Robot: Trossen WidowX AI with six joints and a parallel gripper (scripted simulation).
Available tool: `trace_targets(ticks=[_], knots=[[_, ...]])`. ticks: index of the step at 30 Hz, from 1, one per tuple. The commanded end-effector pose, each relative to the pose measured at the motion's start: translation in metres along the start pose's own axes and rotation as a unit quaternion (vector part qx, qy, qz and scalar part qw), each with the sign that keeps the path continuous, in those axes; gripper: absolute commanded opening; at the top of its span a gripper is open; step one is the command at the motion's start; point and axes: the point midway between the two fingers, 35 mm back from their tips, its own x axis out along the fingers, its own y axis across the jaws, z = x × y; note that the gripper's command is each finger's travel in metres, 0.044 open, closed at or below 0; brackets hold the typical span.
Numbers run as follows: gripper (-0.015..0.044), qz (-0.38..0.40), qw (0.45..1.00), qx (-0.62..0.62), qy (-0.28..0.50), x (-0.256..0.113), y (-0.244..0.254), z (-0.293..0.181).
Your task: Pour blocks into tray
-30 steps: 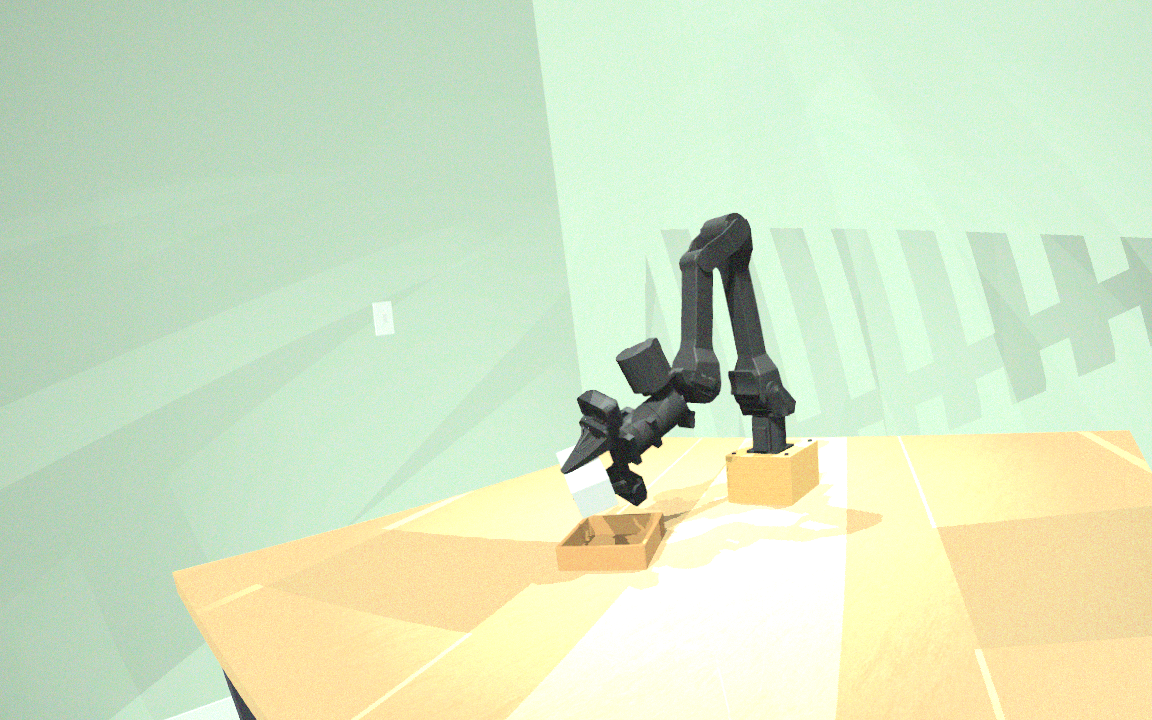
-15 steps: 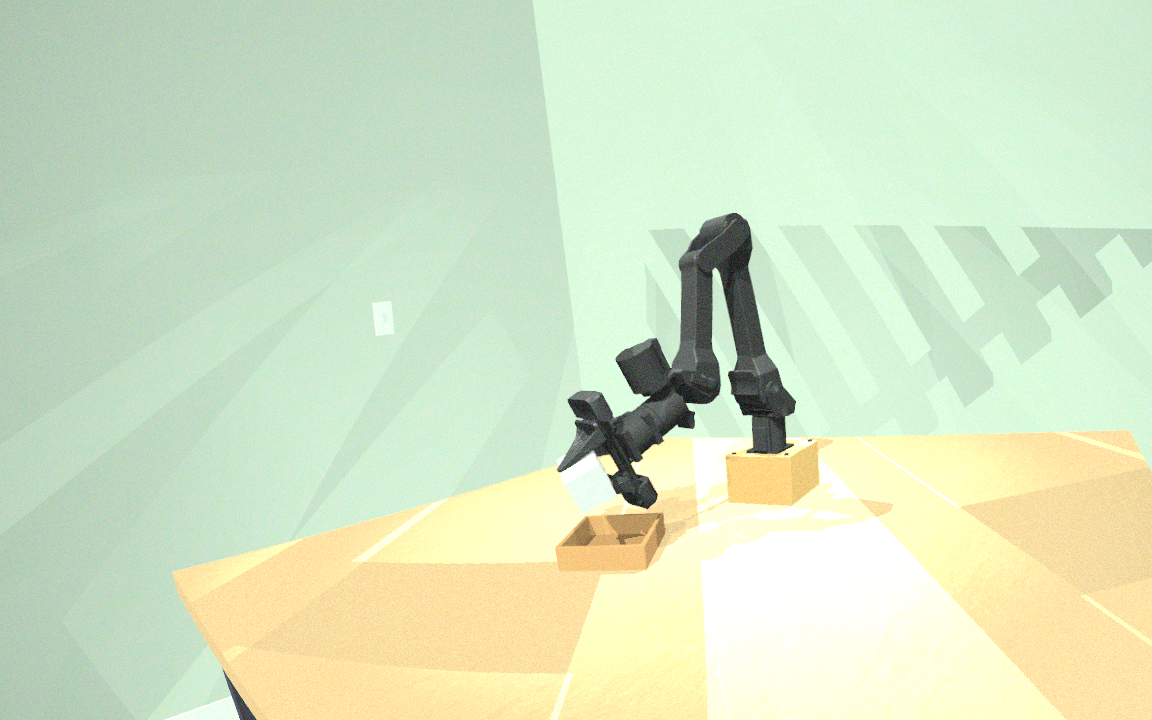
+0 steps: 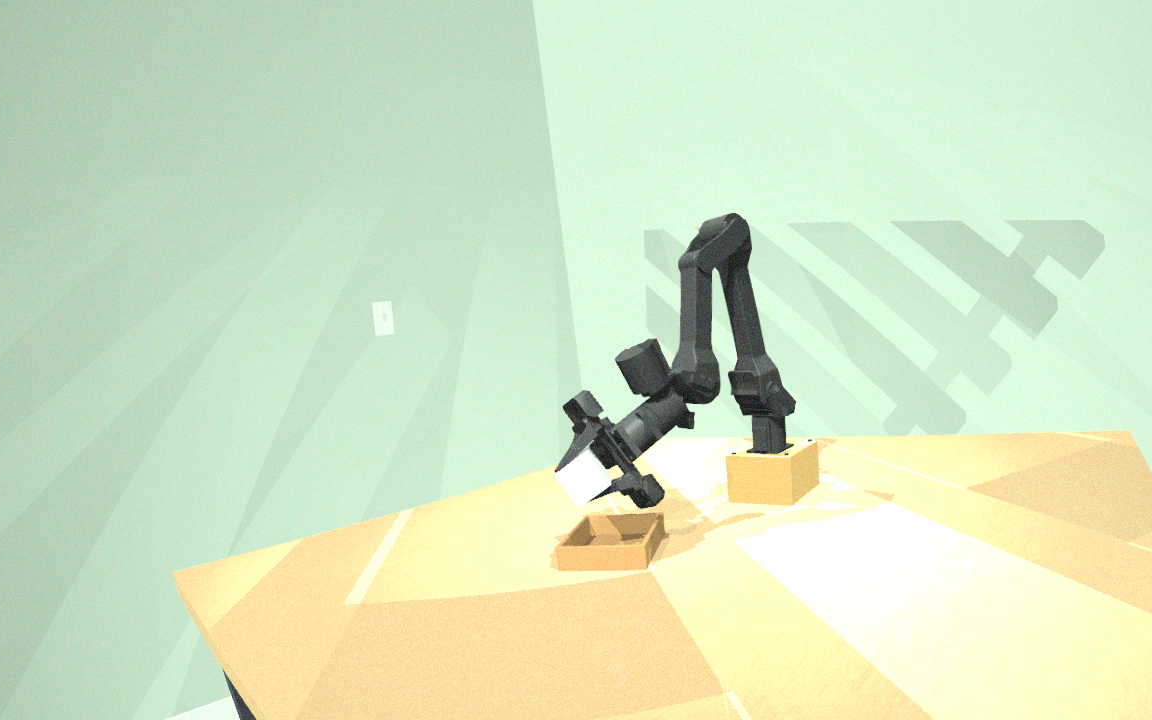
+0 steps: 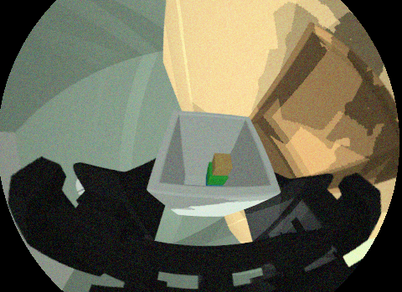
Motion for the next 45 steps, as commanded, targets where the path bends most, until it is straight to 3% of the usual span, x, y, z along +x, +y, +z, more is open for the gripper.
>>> trace_targets(ticks=[1,23,45], knots=[[0.0000,0.003,0.999,0.042,-0.001,0.0005,0.0014,-0.0001],[0.0000,0.003,0.960,0.279,0.000,0.0020,0.0013,-0.0006],[0.0000,0.003,0.866,0.500,0.001,0.0035,0.0013,-0.0014]])
